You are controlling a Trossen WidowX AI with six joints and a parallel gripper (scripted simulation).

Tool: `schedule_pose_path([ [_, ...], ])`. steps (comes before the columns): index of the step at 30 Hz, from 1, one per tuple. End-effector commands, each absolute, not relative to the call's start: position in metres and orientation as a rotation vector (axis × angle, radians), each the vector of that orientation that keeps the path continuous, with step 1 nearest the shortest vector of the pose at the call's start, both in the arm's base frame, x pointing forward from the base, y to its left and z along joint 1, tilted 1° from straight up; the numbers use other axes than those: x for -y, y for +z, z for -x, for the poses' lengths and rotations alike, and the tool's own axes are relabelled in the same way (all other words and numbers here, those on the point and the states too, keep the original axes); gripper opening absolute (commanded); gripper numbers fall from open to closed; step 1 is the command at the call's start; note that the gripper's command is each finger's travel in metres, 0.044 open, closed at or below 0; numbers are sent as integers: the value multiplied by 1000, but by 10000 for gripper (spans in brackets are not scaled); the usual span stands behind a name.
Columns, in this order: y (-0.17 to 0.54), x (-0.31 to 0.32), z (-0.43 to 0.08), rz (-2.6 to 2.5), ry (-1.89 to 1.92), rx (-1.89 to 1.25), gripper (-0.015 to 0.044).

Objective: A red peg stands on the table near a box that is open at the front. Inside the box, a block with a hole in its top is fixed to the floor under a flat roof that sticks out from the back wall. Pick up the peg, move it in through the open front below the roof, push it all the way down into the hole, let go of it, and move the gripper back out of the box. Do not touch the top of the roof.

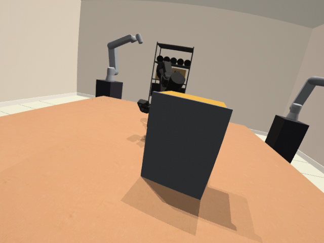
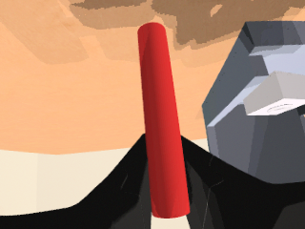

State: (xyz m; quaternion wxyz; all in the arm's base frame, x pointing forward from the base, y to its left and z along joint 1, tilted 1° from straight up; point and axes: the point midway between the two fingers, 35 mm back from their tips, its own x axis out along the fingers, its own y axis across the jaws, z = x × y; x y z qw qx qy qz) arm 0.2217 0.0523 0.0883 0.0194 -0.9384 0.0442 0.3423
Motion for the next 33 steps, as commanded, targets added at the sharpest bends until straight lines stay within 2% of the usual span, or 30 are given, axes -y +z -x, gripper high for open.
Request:
schedule_pose_path([
  [1,100,-53,-223,2916,1050,-126,0],
  [33,123,-70,-232,2907,1065,-125,0],
])
